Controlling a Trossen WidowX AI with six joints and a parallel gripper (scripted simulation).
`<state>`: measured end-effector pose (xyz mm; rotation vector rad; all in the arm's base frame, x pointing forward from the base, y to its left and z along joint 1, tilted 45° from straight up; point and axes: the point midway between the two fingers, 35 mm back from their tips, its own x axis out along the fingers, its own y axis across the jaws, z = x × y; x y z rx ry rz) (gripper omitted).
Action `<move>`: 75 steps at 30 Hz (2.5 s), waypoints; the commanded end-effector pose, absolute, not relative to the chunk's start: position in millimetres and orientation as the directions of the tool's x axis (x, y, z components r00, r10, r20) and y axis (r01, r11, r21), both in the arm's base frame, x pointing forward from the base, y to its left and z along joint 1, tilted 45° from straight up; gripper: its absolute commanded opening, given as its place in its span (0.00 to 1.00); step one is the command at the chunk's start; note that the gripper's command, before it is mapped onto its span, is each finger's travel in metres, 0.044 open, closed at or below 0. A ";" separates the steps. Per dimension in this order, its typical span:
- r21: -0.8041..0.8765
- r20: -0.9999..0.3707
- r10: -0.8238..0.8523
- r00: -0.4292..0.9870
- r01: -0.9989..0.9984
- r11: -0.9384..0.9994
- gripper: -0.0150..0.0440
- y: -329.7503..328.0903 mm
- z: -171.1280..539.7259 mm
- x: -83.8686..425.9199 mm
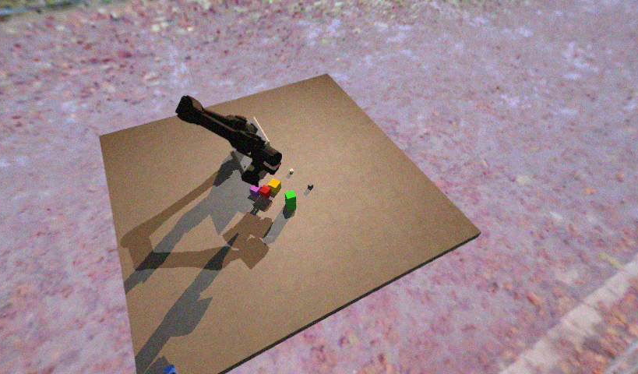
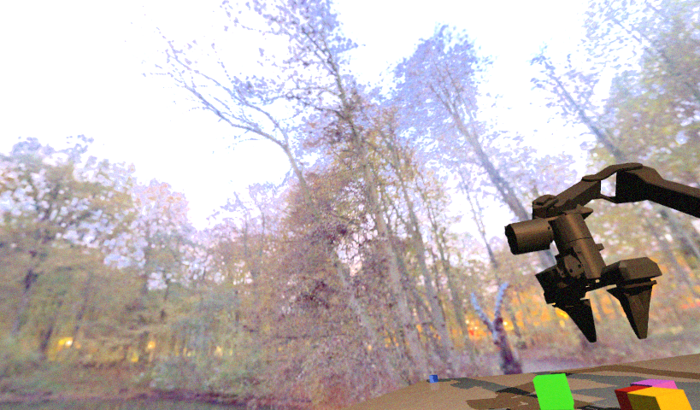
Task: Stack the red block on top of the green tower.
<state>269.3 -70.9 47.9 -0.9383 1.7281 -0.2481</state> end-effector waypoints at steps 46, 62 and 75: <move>-0.592 -0.710 -0.697 -0.097 -0.454 0.666 1.00 -138.5 -18.7 259.0; -0.592 -0.710 -0.697 -0.097 -0.454 0.666 1.00 -138.5 -18.7 259.0; -0.592 -0.710 -0.697 -0.097 -0.454 0.666 1.00 -138.5 -18.7 259.0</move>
